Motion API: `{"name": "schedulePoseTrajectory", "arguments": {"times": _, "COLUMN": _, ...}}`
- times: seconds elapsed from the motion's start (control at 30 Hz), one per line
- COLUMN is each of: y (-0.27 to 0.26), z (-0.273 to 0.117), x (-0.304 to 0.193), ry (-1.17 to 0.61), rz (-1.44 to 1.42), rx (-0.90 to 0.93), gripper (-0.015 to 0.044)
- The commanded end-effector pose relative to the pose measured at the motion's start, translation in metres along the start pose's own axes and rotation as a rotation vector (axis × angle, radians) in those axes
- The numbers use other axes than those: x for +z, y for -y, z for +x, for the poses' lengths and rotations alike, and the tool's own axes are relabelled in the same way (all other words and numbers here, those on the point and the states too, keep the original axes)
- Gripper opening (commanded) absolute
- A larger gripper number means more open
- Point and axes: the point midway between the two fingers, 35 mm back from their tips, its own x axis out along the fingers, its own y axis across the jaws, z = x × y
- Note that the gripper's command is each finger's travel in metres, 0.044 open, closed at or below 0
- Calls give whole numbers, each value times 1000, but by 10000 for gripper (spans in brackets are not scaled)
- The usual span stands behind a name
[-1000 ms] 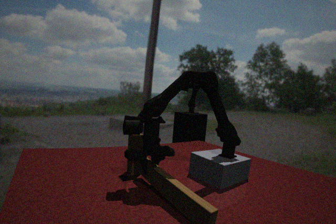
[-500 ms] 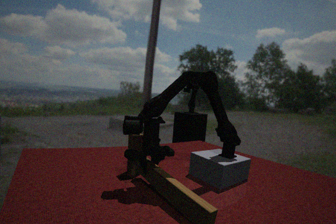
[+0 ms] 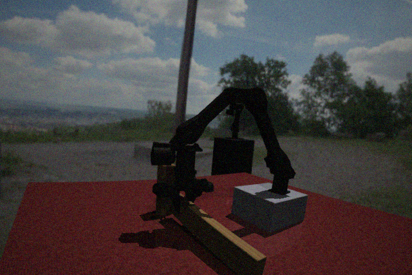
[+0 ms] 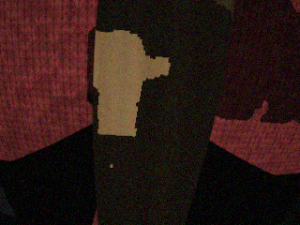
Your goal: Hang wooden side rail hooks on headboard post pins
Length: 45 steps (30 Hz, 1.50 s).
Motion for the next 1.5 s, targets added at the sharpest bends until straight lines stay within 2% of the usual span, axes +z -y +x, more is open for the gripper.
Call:
{"name": "schedulePoseTrajectory", "arguments": {"times": 0.0, "y": 1, "z": -3, "x": -2, "ry": -6, "rz": -4, "rx": -6, "gripper": 0}}
{"name": "schedulePoseTrajectory", "arguments": {"times": 1.47, "y": 3, "z": -4, "x": -6, "ry": -6, "rz": -4, "rx": -6, "gripper": 0}}
